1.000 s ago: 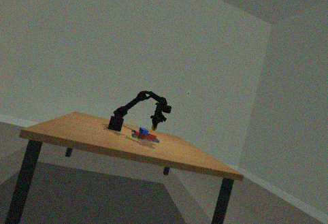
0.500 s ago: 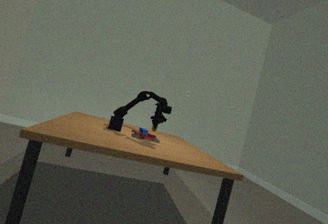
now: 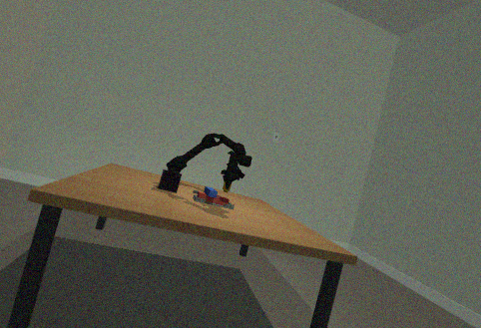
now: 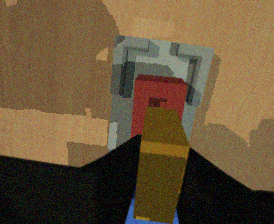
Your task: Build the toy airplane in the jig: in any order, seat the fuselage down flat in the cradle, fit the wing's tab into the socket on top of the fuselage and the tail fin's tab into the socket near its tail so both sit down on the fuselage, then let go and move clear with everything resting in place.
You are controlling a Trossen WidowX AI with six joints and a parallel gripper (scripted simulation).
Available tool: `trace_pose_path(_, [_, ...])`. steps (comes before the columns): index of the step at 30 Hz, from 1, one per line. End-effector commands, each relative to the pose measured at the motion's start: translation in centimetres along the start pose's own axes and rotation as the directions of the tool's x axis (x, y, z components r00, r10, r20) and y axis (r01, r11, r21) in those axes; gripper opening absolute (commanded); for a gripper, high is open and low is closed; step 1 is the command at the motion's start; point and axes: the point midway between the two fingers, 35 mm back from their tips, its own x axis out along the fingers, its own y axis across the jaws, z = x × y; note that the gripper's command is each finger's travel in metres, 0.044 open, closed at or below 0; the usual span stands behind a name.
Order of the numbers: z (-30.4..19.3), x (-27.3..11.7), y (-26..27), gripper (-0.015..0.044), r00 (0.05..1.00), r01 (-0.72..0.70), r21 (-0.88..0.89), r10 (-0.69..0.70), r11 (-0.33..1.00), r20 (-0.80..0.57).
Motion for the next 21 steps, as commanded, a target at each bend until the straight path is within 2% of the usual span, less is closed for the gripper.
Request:
trace_pose_path(1, [0.0, 0.3, -0.2, 0.0065, 1.000, 0.005, -0.004, -0.005, 1.000, -0.002])
trace_pose_path(21, [0.0, 3.5, -0.2, 0.0065, 1.000, 0.004, -0.004, -0.004, 1.000, -0.002])
